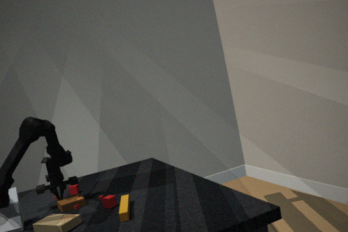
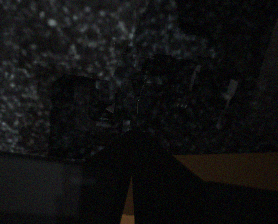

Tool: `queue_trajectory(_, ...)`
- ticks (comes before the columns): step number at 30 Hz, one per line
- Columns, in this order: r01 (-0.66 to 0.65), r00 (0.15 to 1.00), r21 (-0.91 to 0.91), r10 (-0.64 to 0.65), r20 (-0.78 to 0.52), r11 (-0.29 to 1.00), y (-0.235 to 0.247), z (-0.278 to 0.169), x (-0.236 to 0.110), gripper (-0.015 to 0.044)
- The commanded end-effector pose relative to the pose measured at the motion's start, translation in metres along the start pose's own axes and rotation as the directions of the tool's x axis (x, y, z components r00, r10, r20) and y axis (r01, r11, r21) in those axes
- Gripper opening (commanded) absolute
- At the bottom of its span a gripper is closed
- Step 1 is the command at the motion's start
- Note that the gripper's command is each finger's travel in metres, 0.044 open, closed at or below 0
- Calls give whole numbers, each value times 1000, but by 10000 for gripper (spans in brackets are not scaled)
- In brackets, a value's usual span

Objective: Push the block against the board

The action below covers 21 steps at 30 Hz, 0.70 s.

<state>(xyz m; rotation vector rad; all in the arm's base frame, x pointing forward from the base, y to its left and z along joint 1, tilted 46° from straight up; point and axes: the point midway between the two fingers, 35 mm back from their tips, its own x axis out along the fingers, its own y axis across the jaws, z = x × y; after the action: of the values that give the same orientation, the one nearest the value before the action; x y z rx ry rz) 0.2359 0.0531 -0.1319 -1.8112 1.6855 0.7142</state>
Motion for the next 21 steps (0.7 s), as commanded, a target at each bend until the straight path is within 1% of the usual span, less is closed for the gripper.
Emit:
queue_trajectory(1, -6, 1000, 1, 6, -10, 1000, 1, -7, 3, 0)
queue_trajectory(16, -6, 1000, 1, 6, -10, 1000, -2, -19, 2, 0)
queue_trajectory(21, -6, 1000, 1, 6, -10, 1000, -3, -15, 2, 0)
